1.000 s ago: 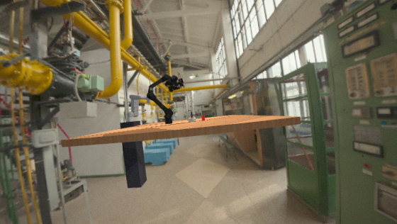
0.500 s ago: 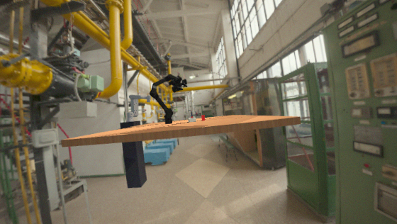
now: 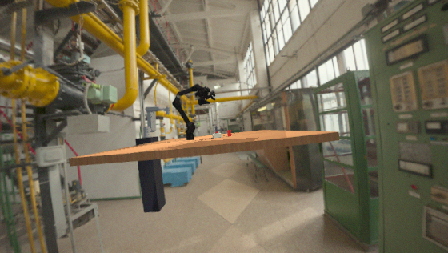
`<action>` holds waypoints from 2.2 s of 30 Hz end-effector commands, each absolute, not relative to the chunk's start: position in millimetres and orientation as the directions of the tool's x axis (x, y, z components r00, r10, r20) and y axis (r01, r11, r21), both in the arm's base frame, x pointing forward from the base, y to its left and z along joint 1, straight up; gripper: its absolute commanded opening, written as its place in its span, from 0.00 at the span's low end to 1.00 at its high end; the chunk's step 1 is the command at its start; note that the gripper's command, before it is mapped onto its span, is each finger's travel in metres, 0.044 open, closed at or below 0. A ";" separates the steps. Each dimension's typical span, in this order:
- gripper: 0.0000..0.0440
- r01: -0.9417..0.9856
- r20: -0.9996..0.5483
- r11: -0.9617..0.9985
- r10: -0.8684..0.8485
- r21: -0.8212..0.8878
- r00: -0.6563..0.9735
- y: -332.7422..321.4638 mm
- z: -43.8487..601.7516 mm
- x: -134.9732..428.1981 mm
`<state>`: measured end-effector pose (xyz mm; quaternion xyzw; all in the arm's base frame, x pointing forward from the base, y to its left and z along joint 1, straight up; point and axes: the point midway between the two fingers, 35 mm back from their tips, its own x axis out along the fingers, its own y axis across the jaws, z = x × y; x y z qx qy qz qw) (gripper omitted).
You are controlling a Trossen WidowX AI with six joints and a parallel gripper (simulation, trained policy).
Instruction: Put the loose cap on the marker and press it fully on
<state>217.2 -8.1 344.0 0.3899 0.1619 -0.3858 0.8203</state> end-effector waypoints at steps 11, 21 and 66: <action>0.72 0.814 -0.644 0.315 -0.499 0.488 0.580 4.3 323.8 246.6; 0.74 0.851 -0.696 0.249 -0.492 0.463 0.523 8.8 307.6 265.5; 0.75 0.946 -0.896 -0.134 -0.381 0.296 0.227 -7.4 225.8 333.7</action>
